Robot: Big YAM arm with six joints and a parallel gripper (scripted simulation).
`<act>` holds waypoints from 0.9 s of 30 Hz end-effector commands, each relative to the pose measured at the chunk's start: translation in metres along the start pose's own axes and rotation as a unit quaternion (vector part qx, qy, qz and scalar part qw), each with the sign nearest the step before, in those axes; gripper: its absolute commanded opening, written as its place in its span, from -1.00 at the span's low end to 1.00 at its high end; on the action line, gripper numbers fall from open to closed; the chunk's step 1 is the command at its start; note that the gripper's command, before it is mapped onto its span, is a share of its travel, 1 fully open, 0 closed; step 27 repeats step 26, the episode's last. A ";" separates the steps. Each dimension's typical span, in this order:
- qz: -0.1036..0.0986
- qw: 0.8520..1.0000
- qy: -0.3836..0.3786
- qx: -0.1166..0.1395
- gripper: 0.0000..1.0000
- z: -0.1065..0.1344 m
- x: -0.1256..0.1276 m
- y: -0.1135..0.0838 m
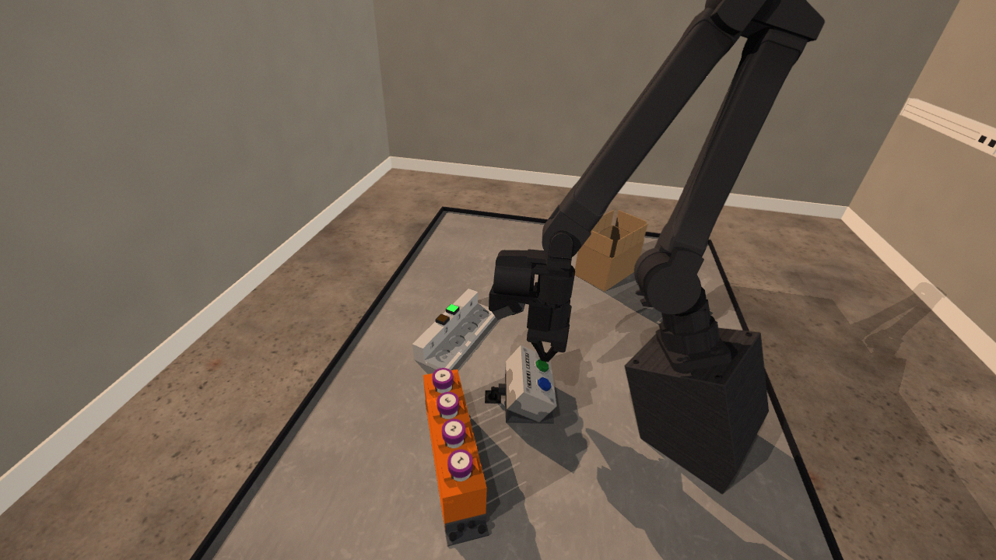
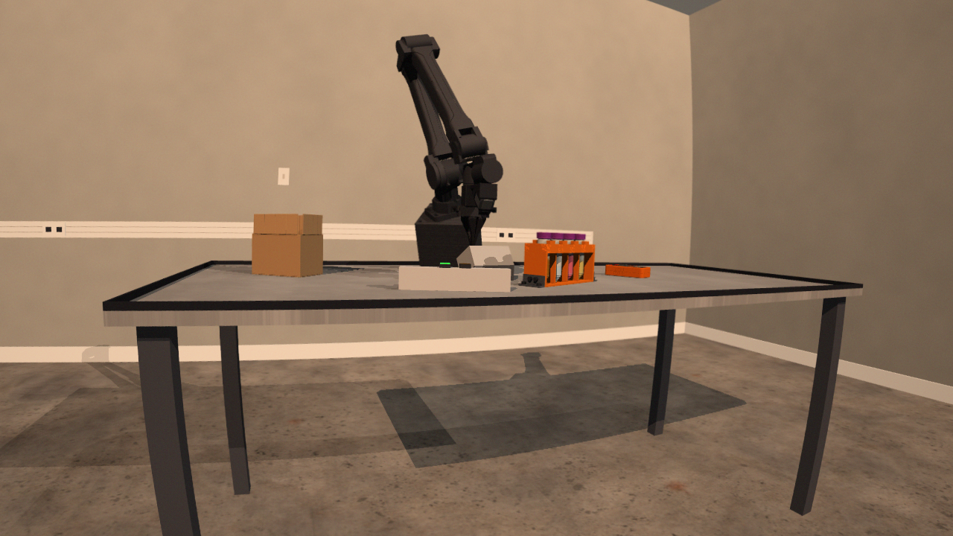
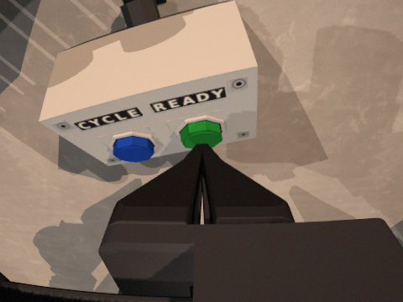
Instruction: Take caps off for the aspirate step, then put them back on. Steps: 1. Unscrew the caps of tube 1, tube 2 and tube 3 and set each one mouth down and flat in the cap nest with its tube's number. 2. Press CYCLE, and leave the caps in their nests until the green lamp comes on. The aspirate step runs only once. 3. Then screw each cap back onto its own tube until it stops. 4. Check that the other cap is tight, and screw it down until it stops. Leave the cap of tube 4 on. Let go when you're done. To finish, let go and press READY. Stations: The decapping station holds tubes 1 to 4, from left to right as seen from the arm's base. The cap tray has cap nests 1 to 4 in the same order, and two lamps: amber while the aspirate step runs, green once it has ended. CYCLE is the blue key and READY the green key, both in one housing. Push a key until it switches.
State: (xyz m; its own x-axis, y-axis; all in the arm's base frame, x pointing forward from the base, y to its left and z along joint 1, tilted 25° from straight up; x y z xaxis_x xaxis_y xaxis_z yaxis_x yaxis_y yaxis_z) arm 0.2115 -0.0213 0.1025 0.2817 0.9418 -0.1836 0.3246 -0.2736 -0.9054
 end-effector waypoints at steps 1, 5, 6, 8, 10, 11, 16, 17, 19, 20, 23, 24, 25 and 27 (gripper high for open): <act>-0.004 1.000 0.002 -0.018 -1.00 -0.018 0.000 -0.007; -0.002 1.000 0.002 -0.010 -1.00 -0.010 0.001 -0.004; -0.002 1.000 0.002 -0.010 -1.00 -0.010 0.001 -0.004; -0.002 1.000 0.002 -0.010 -1.00 -0.010 0.001 -0.004; -0.002 1.000 0.002 -0.010 -1.00 -0.010 0.001 -0.004; -0.002 1.000 0.002 -0.010 -1.00 -0.010 0.001 -0.004; -0.001 1.000 0.002 -0.008 -1.00 -0.009 -0.001 0.001; 0.000 1.000 0.001 -0.006 -1.00 -0.008 -0.001 0.003; 0.000 1.000 0.000 -0.003 -1.00 -0.005 -0.001 0.005; 0.000 1.000 0.000 -0.002 -1.00 -0.003 -0.002 0.006; 0.000 1.000 0.000 -0.002 -1.00 -0.004 -0.002 0.008; 0.000 1.000 0.001 -0.004 -1.00 -0.006 -0.001 0.008; 0.000 1.000 0.001 -0.004 -1.00 -0.006 -0.001 0.009; 0.000 1.000 0.000 -0.003 -1.00 -0.005 -0.002 0.010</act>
Point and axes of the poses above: the point where the finger pads meet when closed, its own y axis out along the fingers, its own x axis across the jaws, z = x × y, the point moved 10 cm from there along -y, back along the fingers, and after that the axes turned 5 degrees about y, right-handed, at the moved point
